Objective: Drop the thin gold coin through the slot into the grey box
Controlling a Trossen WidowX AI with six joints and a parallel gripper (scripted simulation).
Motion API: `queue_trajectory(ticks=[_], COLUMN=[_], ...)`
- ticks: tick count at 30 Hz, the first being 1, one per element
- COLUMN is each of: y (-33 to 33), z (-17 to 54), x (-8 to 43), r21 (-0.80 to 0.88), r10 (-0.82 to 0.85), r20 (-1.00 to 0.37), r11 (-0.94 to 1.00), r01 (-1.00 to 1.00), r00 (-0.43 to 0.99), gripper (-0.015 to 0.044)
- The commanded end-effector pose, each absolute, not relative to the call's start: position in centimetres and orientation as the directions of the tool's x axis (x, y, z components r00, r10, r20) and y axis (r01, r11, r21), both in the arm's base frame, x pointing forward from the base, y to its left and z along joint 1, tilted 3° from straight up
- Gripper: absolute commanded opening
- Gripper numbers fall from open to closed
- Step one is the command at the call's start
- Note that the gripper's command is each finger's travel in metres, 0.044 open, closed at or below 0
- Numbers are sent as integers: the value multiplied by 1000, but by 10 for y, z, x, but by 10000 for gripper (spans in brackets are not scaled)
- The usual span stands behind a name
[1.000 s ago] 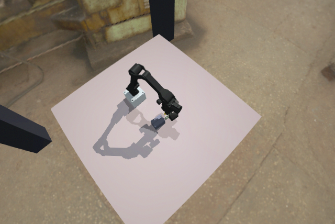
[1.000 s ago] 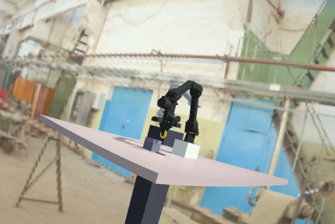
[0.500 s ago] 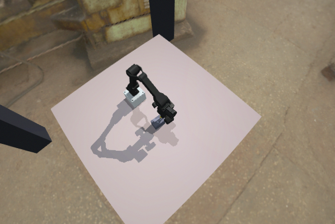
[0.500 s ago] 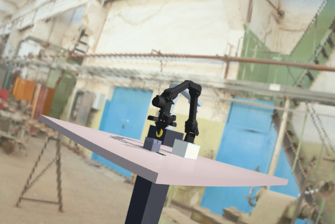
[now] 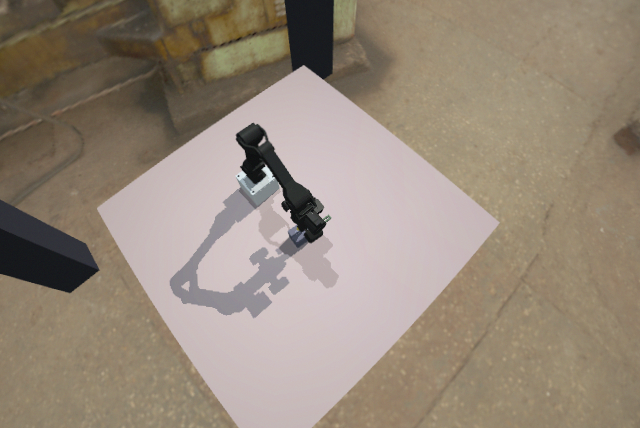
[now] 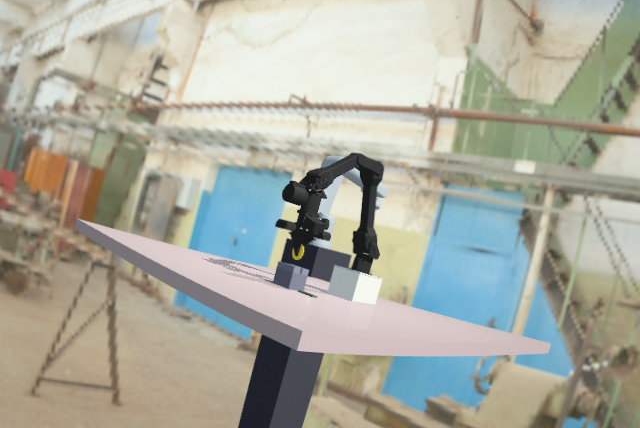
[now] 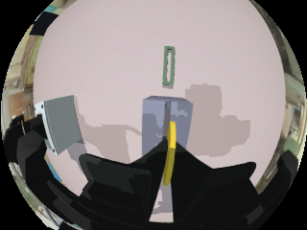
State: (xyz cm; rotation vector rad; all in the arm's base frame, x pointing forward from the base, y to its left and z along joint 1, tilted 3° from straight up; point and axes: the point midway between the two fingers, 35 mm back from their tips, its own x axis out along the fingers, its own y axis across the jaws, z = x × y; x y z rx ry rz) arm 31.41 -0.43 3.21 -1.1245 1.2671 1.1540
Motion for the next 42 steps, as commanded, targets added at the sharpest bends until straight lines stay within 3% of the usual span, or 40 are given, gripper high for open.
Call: queue_trajectory(ticks=[1, 42], y=[-12, -12], z=[33, 30], x=[310, 310], r21=[20, 22], r10=[0, 4], r20=[-1000, -1000], r11=[93, 93], r01=[-995, -995], r00=[-20, -22], gripper=[0, 0])
